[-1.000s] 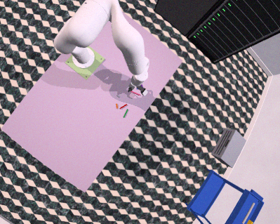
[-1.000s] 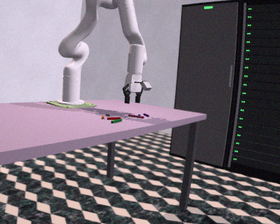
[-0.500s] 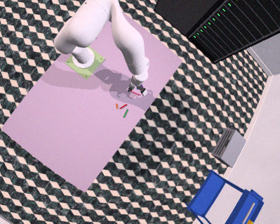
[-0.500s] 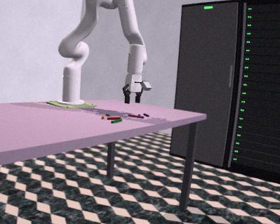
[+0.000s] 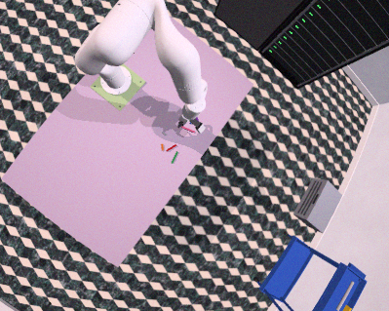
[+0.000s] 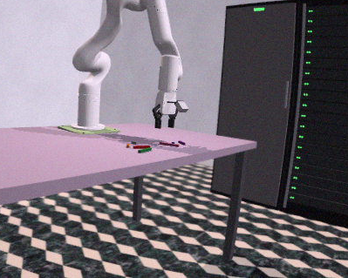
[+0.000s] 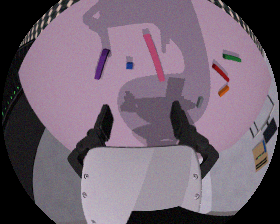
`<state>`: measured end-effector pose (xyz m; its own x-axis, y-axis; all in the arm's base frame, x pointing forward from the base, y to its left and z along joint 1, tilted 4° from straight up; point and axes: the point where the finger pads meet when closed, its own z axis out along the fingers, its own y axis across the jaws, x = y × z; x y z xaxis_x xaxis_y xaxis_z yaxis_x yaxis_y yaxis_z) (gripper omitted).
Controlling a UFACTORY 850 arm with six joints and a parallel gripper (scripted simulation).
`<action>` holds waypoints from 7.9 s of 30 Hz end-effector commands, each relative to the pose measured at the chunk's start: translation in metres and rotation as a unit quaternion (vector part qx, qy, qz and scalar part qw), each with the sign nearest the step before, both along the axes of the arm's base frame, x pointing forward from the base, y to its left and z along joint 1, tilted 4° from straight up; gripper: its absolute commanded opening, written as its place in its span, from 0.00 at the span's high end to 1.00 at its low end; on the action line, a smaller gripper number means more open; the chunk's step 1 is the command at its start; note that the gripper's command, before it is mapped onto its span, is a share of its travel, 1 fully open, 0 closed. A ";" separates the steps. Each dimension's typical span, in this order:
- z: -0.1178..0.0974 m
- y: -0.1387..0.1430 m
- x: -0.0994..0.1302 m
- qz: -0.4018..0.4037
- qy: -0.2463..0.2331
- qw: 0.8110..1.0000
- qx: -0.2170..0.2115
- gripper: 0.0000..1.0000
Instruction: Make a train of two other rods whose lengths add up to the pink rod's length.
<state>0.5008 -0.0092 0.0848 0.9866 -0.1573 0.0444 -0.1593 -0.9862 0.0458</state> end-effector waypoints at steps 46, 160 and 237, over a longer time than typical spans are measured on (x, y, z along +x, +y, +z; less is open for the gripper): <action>0.008 -0.123 0.017 0.000 -0.001 1.000 0.000 0.00; 0.009 -0.141 0.021 0.339 0.017 0.941 -0.013 0.00; 0.006 -0.085 0.029 0.922 0.048 0.383 -0.035 0.00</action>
